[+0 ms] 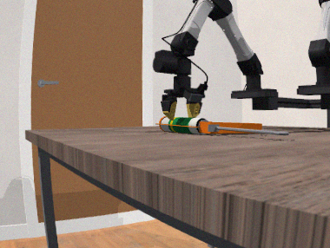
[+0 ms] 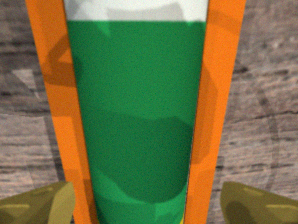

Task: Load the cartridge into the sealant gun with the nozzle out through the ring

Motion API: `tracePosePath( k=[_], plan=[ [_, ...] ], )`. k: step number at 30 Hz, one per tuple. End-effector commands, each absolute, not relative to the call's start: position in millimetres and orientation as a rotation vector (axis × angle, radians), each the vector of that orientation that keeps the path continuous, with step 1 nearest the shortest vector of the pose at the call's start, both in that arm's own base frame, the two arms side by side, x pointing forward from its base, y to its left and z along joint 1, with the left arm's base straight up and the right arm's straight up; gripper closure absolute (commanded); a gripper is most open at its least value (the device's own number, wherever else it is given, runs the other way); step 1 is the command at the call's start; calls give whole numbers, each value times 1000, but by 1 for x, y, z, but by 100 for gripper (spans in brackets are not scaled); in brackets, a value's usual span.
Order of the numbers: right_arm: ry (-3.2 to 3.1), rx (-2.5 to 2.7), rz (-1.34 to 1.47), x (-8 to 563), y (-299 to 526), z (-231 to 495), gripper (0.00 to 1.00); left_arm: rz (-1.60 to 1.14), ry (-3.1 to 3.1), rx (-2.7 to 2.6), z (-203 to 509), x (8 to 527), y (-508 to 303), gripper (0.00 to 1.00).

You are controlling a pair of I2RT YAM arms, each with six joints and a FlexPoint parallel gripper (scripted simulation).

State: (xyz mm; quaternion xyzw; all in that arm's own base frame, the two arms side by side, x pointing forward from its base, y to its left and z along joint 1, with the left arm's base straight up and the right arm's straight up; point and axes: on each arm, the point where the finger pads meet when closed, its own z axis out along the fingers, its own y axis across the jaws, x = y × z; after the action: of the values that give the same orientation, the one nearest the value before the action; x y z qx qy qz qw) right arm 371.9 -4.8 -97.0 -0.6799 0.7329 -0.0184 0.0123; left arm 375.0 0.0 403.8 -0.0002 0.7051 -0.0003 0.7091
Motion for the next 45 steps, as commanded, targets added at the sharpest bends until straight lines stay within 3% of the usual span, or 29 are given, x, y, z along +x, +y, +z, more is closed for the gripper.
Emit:
tracePosePath(
  k=[1,17,45],
  plan=[
    [2296,-2126,-28,366,-1,-98,26,-16,1582,-5,401,371,-1,48],
    [2281,-2104,-65,372,0,-25,26,-16,1582,-5,401,371,-1,48],
    [2305,-2133,-13,363,-2,-36,26,-16,1582,-5,401,371,-1,48]
  ],
)
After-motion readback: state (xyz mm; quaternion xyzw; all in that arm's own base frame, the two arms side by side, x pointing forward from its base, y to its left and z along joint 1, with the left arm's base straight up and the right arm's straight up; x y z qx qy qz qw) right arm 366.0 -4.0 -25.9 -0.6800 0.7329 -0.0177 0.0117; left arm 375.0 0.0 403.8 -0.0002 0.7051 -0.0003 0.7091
